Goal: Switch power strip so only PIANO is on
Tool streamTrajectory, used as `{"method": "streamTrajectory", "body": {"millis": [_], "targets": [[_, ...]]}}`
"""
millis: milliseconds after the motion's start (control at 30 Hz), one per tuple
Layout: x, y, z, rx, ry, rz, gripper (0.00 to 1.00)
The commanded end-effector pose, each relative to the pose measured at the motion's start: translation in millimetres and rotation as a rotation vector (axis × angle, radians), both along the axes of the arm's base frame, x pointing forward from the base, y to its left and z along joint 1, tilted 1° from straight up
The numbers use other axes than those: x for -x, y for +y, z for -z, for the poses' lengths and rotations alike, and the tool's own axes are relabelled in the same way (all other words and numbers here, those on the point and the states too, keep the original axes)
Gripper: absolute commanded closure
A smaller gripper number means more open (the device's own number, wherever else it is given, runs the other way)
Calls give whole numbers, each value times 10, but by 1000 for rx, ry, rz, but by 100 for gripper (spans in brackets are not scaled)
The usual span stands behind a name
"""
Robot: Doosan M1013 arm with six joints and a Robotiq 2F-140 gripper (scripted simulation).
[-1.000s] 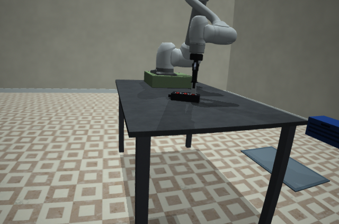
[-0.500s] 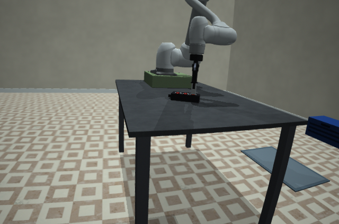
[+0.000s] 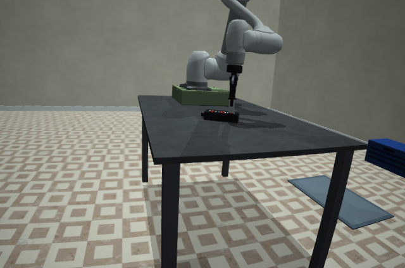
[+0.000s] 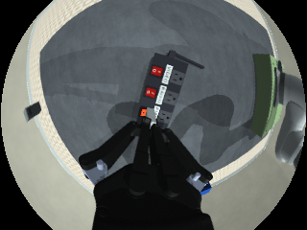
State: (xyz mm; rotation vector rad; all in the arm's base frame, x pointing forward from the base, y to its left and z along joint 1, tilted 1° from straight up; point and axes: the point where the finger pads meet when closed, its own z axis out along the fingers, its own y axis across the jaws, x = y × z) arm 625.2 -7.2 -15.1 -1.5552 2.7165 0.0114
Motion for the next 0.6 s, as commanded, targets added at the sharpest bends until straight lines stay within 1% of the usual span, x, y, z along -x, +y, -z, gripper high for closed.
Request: {"method": "streamTrajectory", "body": {"millis": [0, 100, 400, 567], "targets": [[3, 12, -7, 0, -1, 5, 100], [3, 11, -27, 0, -1, 5, 100], [5, 8, -296, 0, -1, 5, 100], [6, 7, -380, 0, -1, 5, 100]]}}
